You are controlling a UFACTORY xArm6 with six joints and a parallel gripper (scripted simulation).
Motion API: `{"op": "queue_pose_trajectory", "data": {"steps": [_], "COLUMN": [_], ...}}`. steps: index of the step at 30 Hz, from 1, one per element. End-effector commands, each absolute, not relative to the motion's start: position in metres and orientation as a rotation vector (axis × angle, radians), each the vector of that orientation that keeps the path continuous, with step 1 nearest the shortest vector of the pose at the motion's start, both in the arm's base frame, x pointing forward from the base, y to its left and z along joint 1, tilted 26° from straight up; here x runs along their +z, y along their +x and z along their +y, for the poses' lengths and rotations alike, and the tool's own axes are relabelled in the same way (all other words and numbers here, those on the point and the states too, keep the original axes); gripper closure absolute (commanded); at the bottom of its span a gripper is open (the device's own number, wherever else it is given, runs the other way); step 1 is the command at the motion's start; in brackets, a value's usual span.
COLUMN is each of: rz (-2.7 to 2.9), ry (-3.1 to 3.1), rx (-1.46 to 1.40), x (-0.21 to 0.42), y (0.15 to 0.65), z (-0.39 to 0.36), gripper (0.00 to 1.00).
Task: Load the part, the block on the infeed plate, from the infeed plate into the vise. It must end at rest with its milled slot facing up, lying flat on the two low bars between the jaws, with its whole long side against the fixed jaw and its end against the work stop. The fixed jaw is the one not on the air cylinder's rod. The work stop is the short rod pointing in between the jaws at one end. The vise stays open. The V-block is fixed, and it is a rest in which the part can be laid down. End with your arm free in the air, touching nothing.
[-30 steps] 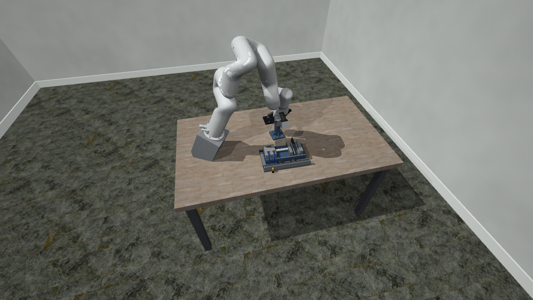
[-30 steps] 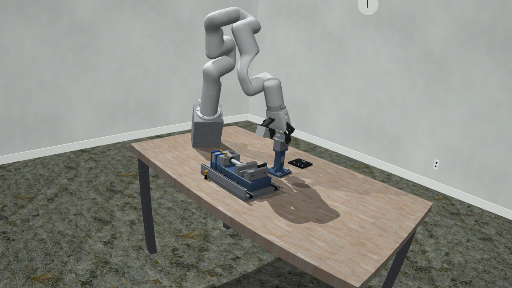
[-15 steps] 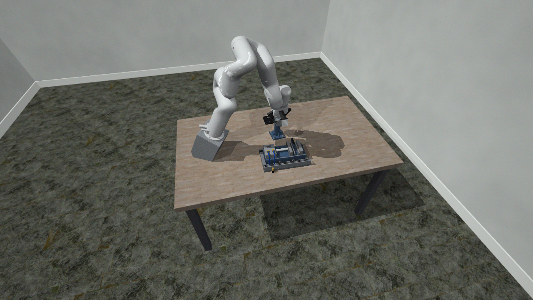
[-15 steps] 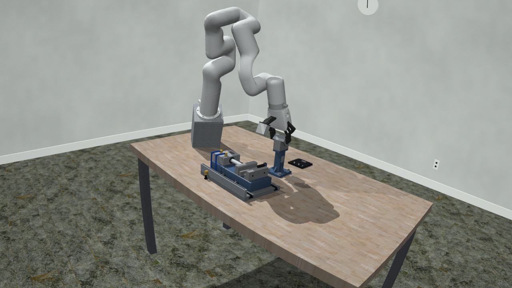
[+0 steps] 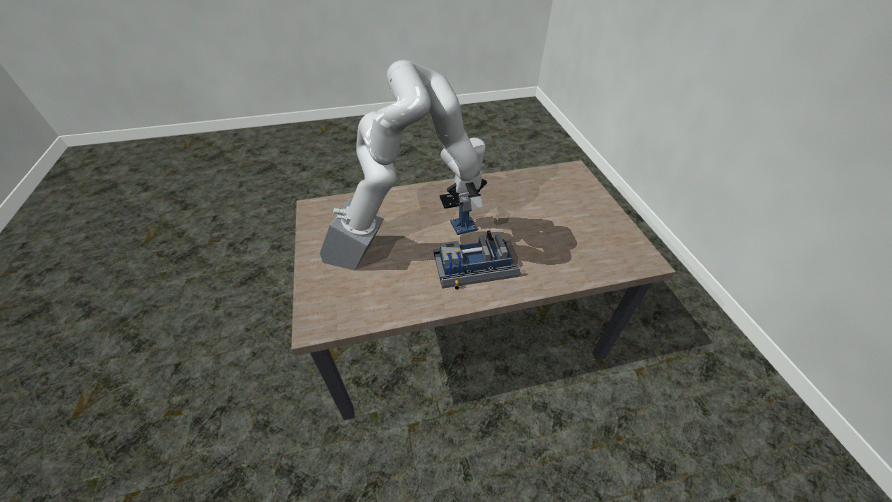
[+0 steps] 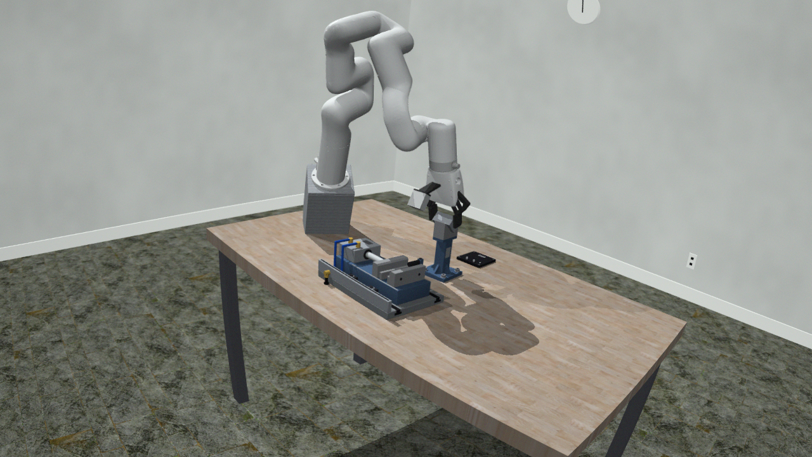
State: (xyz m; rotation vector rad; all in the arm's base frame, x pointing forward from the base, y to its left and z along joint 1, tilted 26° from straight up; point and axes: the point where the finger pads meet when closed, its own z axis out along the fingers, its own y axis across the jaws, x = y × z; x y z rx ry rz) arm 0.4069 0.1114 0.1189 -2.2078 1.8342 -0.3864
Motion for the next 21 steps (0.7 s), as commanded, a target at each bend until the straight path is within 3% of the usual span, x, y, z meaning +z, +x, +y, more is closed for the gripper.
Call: {"op": "queue_pose_trajectory", "data": {"steps": [1,21], "rz": [1.848,1.919], "ry": [-2.210,-2.233], "rx": [-0.426,-0.603], "x": [0.1201,0.1198], "y": [0.4077,0.4075], "z": [0.1123,0.1139], "gripper": [0.11,0.11]}}
